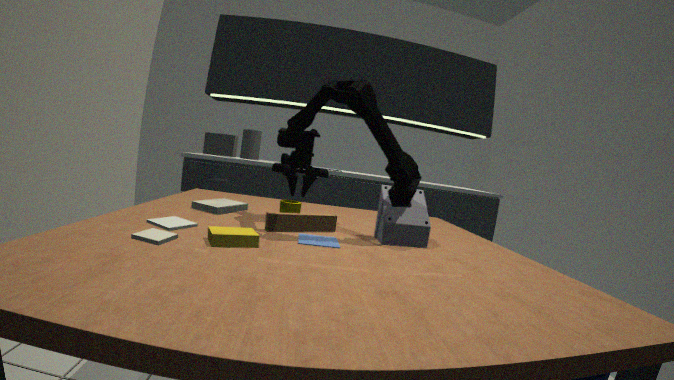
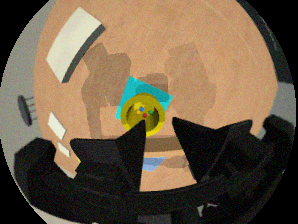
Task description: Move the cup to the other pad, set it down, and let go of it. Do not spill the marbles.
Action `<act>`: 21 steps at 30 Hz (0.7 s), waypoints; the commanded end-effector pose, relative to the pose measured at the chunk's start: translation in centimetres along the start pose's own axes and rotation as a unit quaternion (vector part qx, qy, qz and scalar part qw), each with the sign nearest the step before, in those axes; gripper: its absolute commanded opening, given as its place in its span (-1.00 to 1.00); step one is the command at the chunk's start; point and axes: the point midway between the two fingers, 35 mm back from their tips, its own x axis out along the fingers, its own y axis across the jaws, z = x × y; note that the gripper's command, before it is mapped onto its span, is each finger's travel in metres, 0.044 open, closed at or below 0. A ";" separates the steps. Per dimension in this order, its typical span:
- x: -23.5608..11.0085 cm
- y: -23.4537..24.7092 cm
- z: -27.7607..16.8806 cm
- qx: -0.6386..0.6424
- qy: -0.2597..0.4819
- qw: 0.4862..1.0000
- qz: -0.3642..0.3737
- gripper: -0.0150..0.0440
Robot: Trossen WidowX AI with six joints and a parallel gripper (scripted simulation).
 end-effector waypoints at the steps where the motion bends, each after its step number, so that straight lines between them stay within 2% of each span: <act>1: 0.1 0.0 0.0 0.000 0.000 1.000 -0.001 0.36; 8: -0.3 0.0 0.0 -0.001 0.000 1.000 -0.001 0.98; 21: -5.4 0.2 0.3 -0.002 0.000 1.000 -0.005 1.00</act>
